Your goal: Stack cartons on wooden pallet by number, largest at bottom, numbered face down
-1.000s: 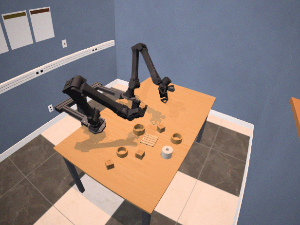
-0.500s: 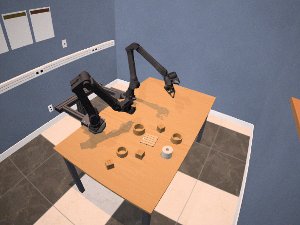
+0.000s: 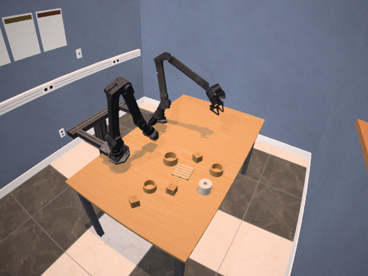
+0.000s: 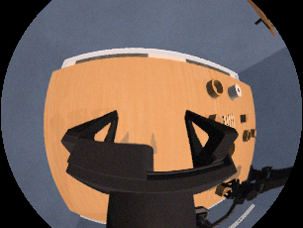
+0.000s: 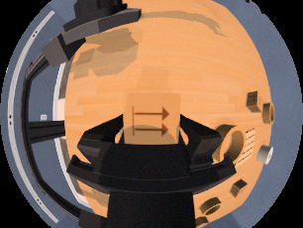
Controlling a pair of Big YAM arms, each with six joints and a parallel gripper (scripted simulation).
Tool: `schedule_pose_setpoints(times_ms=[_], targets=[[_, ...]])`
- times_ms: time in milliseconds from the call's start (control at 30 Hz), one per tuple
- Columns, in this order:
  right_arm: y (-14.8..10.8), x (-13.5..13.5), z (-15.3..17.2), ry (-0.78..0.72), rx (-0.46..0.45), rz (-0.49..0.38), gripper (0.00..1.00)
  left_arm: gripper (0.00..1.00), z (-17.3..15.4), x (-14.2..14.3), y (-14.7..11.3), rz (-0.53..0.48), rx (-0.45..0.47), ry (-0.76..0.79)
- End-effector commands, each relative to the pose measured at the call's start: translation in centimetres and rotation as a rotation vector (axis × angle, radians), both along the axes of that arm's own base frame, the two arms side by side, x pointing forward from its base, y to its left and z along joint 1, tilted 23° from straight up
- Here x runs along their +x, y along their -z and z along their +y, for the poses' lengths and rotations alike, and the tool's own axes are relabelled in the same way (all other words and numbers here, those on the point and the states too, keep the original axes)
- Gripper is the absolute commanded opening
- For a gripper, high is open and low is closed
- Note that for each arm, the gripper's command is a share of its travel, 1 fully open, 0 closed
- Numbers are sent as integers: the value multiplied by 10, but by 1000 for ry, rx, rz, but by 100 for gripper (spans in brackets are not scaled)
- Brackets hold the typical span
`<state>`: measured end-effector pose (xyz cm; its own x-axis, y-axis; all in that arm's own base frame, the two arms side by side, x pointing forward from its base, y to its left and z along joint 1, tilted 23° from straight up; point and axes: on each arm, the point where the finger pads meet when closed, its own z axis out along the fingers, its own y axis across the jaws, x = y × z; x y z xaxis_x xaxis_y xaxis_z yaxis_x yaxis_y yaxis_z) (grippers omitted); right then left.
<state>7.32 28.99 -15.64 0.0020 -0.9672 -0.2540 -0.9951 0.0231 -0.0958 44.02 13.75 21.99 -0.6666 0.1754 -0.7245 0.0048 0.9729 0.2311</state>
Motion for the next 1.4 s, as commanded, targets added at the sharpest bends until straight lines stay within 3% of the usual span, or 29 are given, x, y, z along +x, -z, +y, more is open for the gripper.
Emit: schedule_pose_setpoints(times_ms=[0,133,267,567,600,900,1000,1367], targets=[[16,-9,23,78,-25,1,50,100,26,24,-32,-64,138,32],[36,-26,24,66,-91,-17,50,100,43,24,-35,-77,164,-19],[44,-32,20,38,-125,-28,50,100,37,26,-45,-98,166,-11],[39,-28,28,43,-99,-30,50,100,36,26,-46,-100,166,-11],[39,-28,28,43,-99,-30,50,100,34,19,-29,-64,152,-8],[31,-24,44,43,-82,-29,50,100,34,19,-29,-64,152,-8],[46,-25,24,42,-115,-27,50,100,34,19,-29,-64,152,-8],[61,-23,12,36,-117,-28,50,100,34,19,-29,-64,152,-8]])
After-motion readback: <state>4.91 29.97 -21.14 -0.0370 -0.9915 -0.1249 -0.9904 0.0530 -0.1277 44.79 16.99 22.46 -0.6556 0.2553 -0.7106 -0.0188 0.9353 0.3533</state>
